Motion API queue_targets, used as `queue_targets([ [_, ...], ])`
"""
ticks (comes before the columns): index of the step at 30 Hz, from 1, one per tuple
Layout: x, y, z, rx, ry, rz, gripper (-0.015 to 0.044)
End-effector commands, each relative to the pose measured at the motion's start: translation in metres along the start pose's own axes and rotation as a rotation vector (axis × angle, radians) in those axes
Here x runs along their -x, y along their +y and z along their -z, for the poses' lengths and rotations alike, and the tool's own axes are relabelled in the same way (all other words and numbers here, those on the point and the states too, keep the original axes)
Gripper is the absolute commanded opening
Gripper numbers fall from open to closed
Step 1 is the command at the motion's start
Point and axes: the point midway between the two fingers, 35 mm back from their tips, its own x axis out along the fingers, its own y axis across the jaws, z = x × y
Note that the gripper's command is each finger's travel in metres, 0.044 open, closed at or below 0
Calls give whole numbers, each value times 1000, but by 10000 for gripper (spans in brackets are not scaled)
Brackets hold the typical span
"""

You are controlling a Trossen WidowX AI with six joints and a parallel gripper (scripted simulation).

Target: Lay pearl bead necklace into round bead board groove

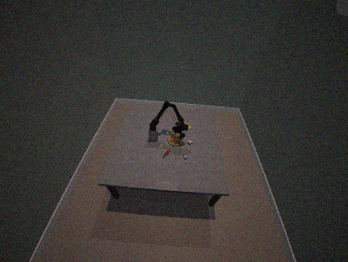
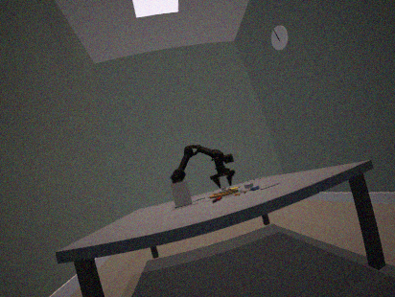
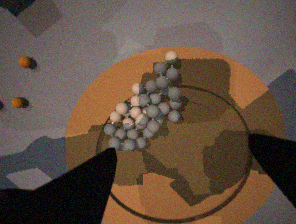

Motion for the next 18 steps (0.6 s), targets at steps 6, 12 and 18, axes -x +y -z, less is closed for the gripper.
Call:
queue_targets([
  [6,1,0,0,9,1,4,440],
  [12,1,0,0,9,1,4,440],
  [18,2,0,-5,-32,1,4,387],
])
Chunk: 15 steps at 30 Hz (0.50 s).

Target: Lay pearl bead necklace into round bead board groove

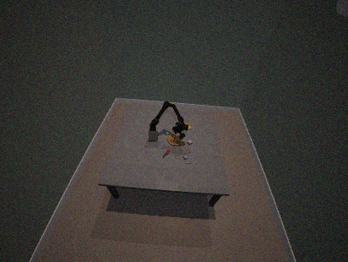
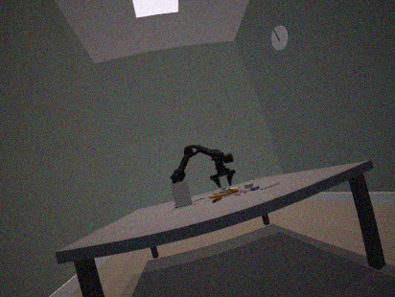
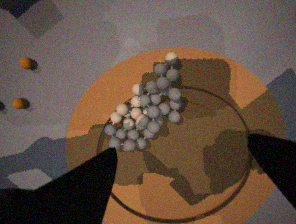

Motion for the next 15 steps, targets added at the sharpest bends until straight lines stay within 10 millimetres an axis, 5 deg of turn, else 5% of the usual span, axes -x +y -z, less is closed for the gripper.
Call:
queue_targets([
  [1,2,-1,-10,-80,1,3,361],
  [7,7,-1,-54,-464,-1,3,204],
  [10,8,-1,-58,-505,-2,3,125],
  [15,8,-1,-58,-505,-2,3,120],
])
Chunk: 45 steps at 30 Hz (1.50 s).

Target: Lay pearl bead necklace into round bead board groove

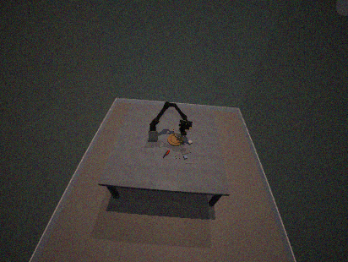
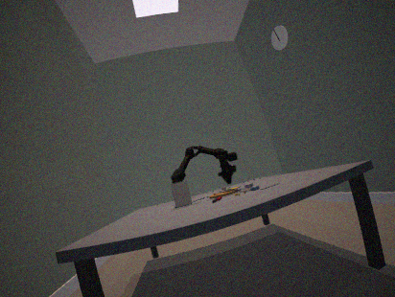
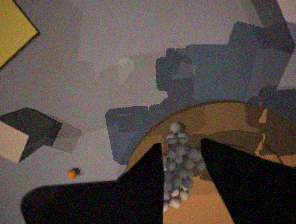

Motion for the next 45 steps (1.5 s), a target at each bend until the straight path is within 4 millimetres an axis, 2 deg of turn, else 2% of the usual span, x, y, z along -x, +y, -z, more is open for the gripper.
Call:
queue_targets([
  [1,-3,-2,0,-23,5,-4,120],
  [6,-18,-1,0,-23,5,-5,120],
  [8,-10,0,-3,-8,-6,2,120],
  [11,-11,0,-3,-9,-5,2,120],
  [30,-41,-1,0,-23,4,-6,120],
  [36,-42,-1,1,-23,5,-6,120],
  [41,-39,0,-1,-12,1,-2,0],
  [45,-39,0,-1,-12,1,-2,0],
])
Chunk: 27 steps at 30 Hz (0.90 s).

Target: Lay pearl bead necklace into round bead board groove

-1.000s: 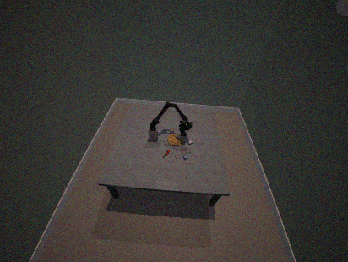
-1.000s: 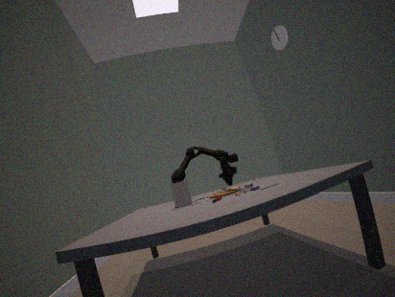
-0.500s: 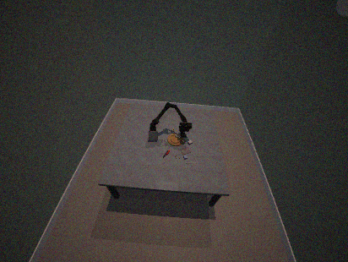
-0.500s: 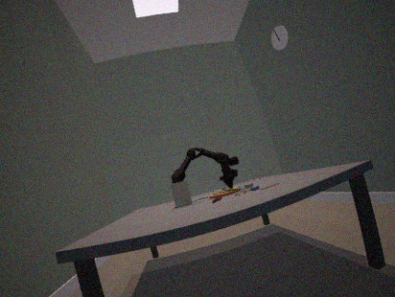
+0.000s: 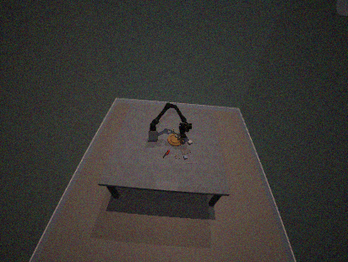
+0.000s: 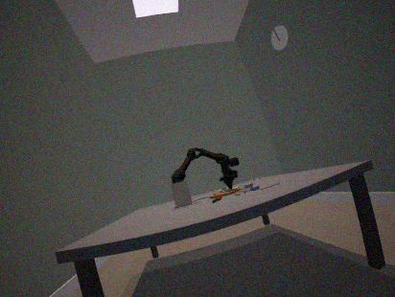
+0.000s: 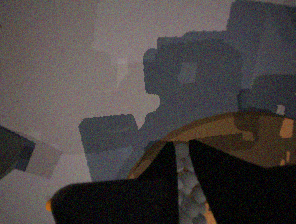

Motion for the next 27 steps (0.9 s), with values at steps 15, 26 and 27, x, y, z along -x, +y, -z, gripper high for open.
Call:
queue_targets([
  [15,0,0,0,1,-1,0,0],
  [26,1,0,0,0,0,0,0],
  [27,2,0,0,-1,0,0,0],
])
